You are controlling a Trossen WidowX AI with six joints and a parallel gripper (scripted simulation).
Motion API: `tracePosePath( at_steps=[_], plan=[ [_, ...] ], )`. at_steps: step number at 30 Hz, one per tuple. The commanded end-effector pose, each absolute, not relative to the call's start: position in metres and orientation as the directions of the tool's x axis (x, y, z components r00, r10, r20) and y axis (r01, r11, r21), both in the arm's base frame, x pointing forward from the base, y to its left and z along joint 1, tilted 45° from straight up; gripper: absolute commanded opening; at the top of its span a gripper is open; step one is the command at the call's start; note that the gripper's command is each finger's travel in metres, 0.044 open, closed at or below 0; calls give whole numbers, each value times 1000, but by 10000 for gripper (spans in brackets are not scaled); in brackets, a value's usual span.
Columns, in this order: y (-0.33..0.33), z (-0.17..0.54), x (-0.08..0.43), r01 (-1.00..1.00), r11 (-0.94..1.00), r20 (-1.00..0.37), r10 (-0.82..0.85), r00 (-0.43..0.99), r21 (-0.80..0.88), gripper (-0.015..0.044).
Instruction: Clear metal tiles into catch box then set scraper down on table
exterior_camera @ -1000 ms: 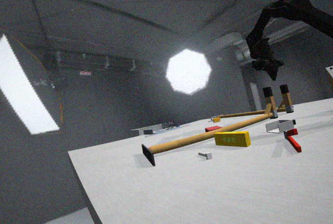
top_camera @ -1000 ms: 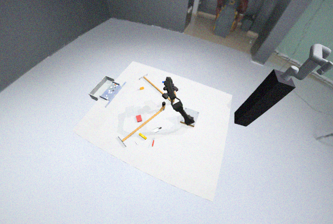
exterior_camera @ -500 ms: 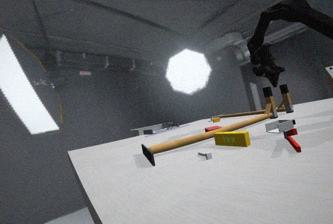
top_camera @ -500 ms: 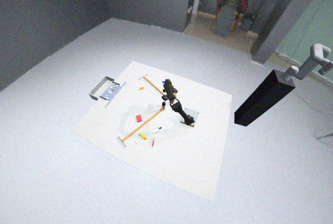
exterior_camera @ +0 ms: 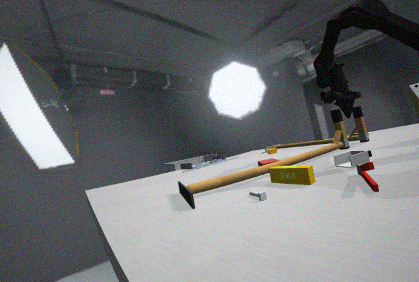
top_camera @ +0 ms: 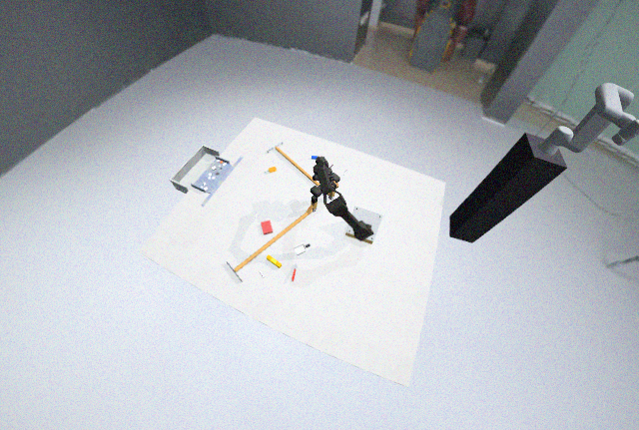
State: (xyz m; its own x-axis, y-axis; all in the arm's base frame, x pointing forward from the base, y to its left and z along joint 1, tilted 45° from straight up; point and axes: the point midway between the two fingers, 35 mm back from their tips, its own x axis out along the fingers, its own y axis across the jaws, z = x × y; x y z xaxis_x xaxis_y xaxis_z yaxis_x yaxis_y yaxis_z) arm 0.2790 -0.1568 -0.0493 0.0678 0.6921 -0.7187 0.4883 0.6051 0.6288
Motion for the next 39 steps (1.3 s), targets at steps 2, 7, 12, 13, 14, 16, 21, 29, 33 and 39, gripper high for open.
tracePosePath(
  at_steps=[2,7,12,13,14,16,21,29,33,39],
  plan=[
    [-147,-58,279,495,597,-714,696,71,631,0],
    [-138,-65,278,495,596,-713,697,71,632,0],
    [-136,-68,278,495,596,-713,697,71,632,0],
    [-137,-69,277,495,597,-714,697,71,632,0],
    [-138,-69,277,495,597,-714,697,71,632,0],
    [-141,-71,276,495,597,-715,696,71,631,0],
    [-147,-76,274,496,599,-717,694,71,629,0],
    [-157,-84,270,497,601,-719,691,72,626,0],
    [-162,-88,268,497,601,-720,690,72,625,0],
    [-169,-94,264,498,603,-722,688,72,624,0]
  ],
)
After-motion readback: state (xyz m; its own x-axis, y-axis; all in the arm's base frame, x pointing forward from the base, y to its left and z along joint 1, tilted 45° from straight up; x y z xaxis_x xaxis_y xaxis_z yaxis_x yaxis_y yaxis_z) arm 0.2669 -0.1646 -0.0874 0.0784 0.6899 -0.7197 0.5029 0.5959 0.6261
